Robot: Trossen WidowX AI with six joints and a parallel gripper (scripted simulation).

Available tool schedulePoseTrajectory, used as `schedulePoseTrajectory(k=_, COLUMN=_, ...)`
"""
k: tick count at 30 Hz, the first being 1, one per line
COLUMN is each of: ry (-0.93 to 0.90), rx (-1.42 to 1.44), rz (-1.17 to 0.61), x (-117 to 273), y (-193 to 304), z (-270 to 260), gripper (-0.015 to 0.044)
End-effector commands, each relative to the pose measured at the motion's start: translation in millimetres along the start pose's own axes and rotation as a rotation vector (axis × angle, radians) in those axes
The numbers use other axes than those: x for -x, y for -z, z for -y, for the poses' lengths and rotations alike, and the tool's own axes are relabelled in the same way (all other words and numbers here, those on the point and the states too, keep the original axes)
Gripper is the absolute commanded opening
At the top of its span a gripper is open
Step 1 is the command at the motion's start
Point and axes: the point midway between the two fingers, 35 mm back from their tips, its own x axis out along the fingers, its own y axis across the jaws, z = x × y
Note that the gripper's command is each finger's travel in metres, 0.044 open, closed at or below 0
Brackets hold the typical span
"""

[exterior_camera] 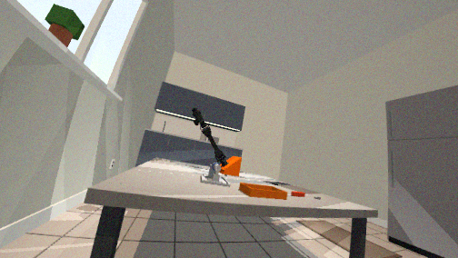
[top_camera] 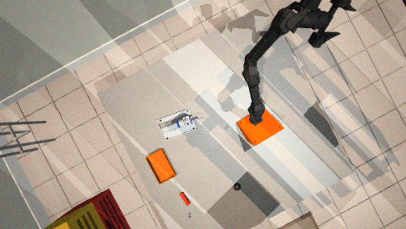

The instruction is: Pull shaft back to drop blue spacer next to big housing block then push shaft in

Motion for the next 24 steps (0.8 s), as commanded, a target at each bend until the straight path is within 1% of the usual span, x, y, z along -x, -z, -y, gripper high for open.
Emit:
schedulePoseTrajectory(k=1, ry=0.000, rx=-0.013, rz=-0.008, x=-0.6, y=2.9, z=-0.4, gripper=0.0426)
schedulePoseTrajectory(k=2, ry=-0.001, rx=-0.052, rz=-0.031, x=-2.1, y=11.6, z=-1.6, gripper=0.0440)
schedulePoseTrajectory(k=7, ry=0.027, rx=-0.432, rz=-0.258, x=-7.1, y=96.4, z=-18.8, gripper=0.0440)
schedulePoseTrajectory(k=12, ry=0.126, rx=-0.817, rz=-0.488, x=7.5, y=181.6, z=-46.7, gripper=0.0440)
schedulePoseTrajectory(k=18, ry=0.343, rx=-1.255, rz=-0.747, x=49.9, y=272.1, z=-92.5, gripper=0.0440)
schedulePoseTrajectory(k=24, ry=0.653, rx=-1.628, rz=-0.975, x=117.1, y=338.6, z=-148.8, gripper=0.0440)
